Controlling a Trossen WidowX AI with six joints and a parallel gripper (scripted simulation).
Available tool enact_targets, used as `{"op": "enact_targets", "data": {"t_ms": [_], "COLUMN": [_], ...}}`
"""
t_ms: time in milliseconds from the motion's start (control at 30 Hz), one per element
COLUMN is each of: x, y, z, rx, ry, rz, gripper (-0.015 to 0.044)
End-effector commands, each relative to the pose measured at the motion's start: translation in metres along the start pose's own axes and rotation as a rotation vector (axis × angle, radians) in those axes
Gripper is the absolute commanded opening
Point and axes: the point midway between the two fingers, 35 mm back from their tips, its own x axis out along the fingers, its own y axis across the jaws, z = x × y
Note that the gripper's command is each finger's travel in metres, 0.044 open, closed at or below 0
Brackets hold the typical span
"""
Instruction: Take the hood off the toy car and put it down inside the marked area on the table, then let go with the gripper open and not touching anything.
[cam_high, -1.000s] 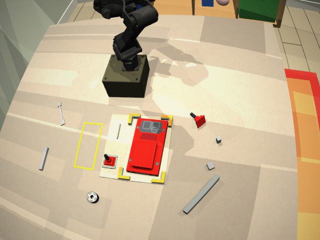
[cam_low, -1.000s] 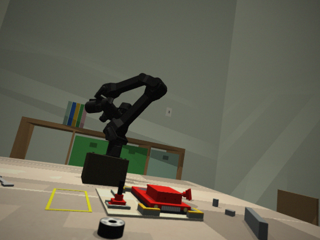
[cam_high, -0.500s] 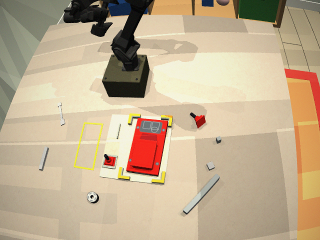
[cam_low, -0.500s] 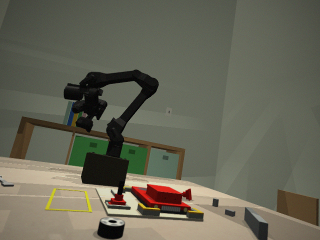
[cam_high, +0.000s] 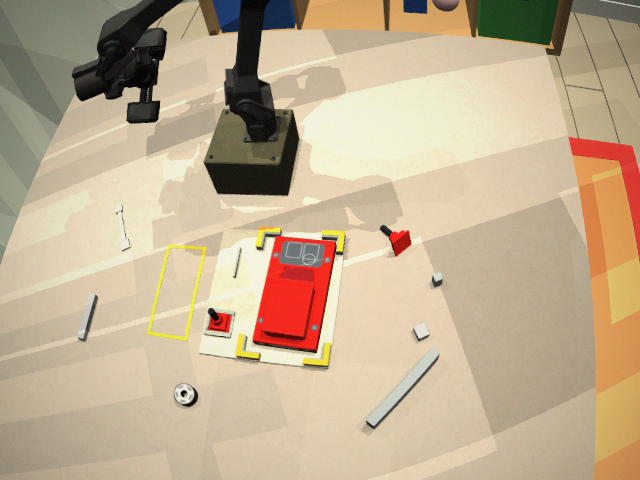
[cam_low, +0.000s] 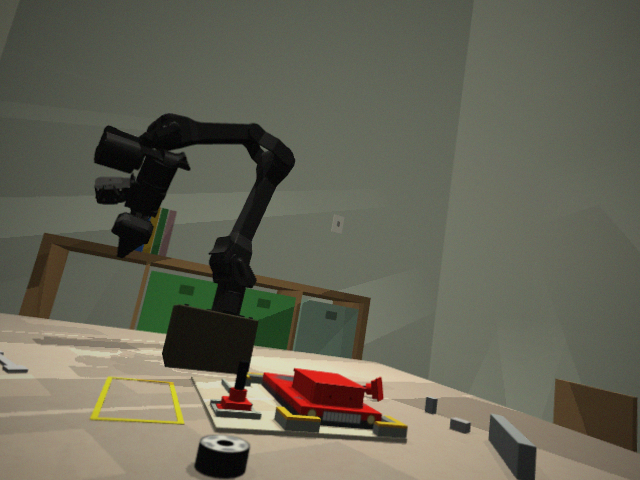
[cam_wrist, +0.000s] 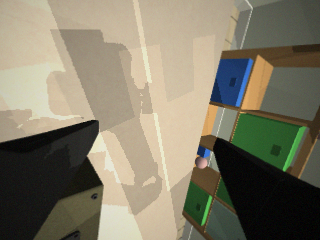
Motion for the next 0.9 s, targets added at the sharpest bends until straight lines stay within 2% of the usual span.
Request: {"op": "enact_targets", "data": {"t_ms": [0,200,467,667,867], "x": [-0.023,-0.063,-0.112,-0.151,-0.183], "y": [0.044,0.114,0.194,0.252,0.299], "z": [0.016,0.019,-0.009,-0.054,-0.123], "rx": [-0.114,-0.312,-0.563,-0.774,-0.999], "ry": [-0.079,-0.183,-0.284,-0.330,-0.357], "rz": [0.098,0.240,0.402,0.501,0.583], "gripper": [0.0440,0.0440,0.0440,0.0440,0.0440]}}
